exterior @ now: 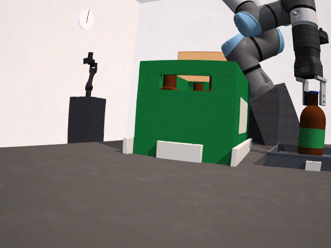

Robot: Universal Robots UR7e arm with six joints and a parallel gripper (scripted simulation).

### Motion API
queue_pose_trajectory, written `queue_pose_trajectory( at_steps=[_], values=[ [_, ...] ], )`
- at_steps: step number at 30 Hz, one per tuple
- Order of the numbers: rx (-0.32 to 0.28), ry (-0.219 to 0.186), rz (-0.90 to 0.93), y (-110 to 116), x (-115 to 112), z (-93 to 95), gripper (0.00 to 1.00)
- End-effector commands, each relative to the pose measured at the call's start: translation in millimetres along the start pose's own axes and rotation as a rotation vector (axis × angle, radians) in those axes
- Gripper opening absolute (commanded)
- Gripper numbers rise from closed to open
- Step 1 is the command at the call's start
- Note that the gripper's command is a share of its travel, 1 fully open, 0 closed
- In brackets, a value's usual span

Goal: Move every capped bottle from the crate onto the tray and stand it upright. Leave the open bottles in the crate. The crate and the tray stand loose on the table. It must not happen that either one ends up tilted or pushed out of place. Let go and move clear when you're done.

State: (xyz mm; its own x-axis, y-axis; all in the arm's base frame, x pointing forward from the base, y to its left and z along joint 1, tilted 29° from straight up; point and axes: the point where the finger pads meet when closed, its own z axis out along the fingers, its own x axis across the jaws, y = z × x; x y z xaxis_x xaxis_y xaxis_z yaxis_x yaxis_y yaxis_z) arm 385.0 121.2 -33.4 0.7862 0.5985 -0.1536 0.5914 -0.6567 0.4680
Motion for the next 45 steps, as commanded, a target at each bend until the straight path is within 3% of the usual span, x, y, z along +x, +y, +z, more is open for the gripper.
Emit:
queue_pose_trajectory(
  at_steps=[1,11,13,14,28,31,45],
  values=[
    [-0.001,0.003,0.001,1,1,-16.9,1.0],
    [0.001,-0.001,0.0,1,1,-50.3,1.0],
    [0.001,-0.001,0.0,1,1,-50.3,1.0],
    [-0.002,0.007,0.0,1,2,-37.4,1.0],
    [0.001,-0.001,0.0,1,1,-60.3,1.0],
    [0.001,0.001,-0.001,1,1,-52.9,1.0],
    [0.001,-0.001,0.0,1,2,-60.3,1.0]
  ],
)
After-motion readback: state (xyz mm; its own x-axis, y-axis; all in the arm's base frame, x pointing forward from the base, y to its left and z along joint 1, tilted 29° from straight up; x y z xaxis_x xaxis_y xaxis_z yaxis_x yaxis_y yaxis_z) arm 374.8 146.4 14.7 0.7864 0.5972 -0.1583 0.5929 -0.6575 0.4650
